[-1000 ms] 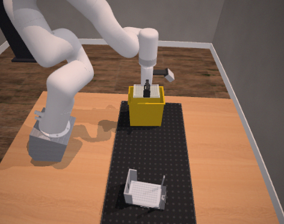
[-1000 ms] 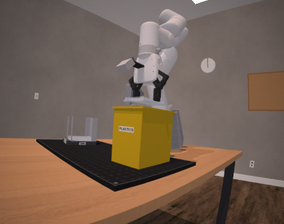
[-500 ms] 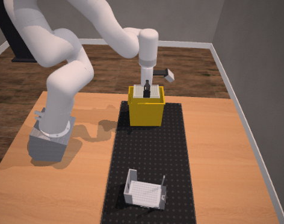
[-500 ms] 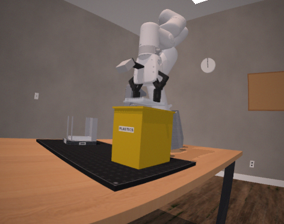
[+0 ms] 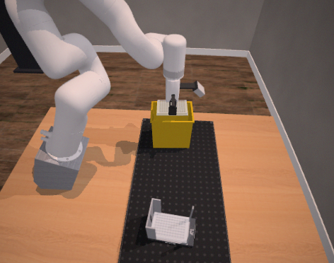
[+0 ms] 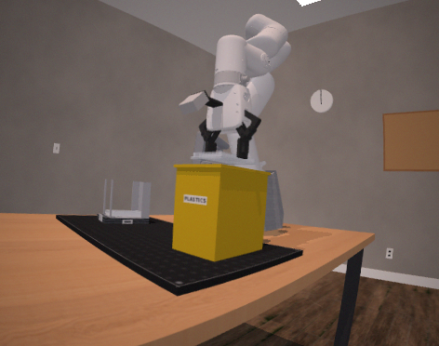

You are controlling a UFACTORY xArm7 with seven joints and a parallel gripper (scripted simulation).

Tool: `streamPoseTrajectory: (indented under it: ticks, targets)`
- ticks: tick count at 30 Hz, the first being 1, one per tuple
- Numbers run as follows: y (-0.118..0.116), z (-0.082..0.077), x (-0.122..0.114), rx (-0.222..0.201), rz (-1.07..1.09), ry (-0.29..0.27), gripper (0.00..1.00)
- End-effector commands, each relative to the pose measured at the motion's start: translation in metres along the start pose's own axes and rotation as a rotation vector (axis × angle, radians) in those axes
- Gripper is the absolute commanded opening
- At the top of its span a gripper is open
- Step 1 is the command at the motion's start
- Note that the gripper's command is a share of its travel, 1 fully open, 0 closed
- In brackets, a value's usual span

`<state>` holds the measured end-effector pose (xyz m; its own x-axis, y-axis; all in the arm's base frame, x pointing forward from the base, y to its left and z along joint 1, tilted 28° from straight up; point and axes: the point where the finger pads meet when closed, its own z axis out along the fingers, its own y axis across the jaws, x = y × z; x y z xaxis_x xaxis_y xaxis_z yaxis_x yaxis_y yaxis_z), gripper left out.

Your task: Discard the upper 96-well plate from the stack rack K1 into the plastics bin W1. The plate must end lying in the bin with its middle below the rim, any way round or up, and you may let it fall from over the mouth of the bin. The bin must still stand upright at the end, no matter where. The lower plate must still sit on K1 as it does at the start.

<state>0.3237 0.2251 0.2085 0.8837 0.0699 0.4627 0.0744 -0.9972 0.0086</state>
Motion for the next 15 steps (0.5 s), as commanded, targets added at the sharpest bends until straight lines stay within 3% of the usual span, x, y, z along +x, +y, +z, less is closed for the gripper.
streamPoseTrajectory:
  ticks: [1, 15]
  targets:
    - [-0.0008, -0.0002, 0.001, 0.002, 0.0, 0.003, 0.0]
    - [-0.0008, 0.0015, 0.001, 0.002, 0.0, 0.003, 0.0]
